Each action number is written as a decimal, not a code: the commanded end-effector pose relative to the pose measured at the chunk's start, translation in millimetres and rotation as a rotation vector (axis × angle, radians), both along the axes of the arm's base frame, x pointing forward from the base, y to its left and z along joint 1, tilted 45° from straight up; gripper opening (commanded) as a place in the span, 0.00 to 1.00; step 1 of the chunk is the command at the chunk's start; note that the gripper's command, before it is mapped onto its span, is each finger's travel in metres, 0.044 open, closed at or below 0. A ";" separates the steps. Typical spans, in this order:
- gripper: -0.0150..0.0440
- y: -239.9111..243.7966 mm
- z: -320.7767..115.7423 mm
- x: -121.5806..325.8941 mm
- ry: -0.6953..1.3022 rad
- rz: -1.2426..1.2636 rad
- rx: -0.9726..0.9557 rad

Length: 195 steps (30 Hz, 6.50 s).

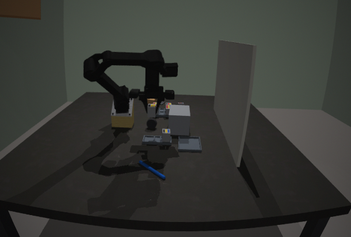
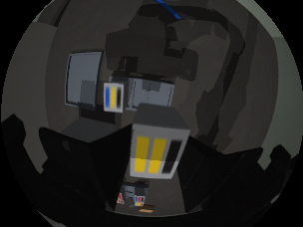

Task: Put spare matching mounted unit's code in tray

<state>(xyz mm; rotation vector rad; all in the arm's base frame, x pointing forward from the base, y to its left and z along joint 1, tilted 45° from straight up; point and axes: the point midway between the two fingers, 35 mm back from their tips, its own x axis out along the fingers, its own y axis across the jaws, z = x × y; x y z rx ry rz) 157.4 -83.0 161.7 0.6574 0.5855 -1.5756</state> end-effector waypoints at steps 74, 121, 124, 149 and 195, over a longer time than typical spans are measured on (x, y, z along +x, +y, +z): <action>0.25 -57.4 4.5 165.8 -0.011 0.004 0.004; 0.25 -87.3 -25.0 164.0 -0.011 0.004 0.003; 0.25 -89.3 -26.8 163.7 -0.011 0.004 0.003; 0.25 -105.1 -41.7 159.9 -0.011 0.004 -0.001; 1.00 -36.5 26.5 163.6 -0.009 0.004 0.000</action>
